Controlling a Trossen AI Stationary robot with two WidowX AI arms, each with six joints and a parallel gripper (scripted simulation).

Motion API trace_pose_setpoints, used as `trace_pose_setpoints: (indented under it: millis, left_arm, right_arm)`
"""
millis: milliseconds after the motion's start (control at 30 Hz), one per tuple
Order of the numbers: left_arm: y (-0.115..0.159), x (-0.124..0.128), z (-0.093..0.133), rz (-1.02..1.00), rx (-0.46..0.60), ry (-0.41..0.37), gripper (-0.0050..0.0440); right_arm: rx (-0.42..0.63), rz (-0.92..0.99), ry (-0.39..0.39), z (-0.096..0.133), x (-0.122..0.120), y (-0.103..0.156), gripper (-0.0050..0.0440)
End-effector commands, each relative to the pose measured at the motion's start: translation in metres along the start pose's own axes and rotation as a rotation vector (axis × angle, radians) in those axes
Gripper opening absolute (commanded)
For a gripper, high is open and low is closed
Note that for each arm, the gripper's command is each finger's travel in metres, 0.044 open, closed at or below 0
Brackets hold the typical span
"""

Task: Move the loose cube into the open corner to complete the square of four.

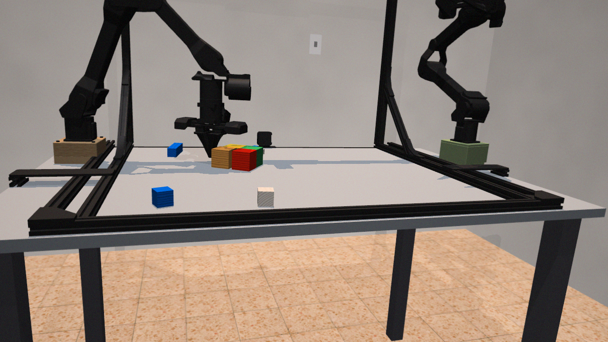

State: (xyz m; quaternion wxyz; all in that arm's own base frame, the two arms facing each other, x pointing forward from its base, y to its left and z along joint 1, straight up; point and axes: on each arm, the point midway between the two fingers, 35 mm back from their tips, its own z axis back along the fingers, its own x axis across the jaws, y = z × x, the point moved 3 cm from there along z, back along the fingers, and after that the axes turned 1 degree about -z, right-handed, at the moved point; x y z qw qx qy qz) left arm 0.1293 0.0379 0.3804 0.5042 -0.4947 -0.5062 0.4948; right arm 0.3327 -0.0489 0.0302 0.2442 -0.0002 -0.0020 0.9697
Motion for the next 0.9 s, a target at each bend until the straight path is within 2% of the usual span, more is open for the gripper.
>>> trace_pose_setpoints:
  millis: [0,867]
  left_arm:
    - [0.0002,-0.0003,0.0001,0.004,0.0,0.002,0.04]
    - [0.0002,-0.0003,0.0001,0.004,0.0,0.002,0.04]
  right_arm:
    - [0.004,0.005,0.001,0.0,-0.002,0.0003,0.0]
    - [0.004,0.005,0.001,0.0,-0.0069,0.0002,0.0]
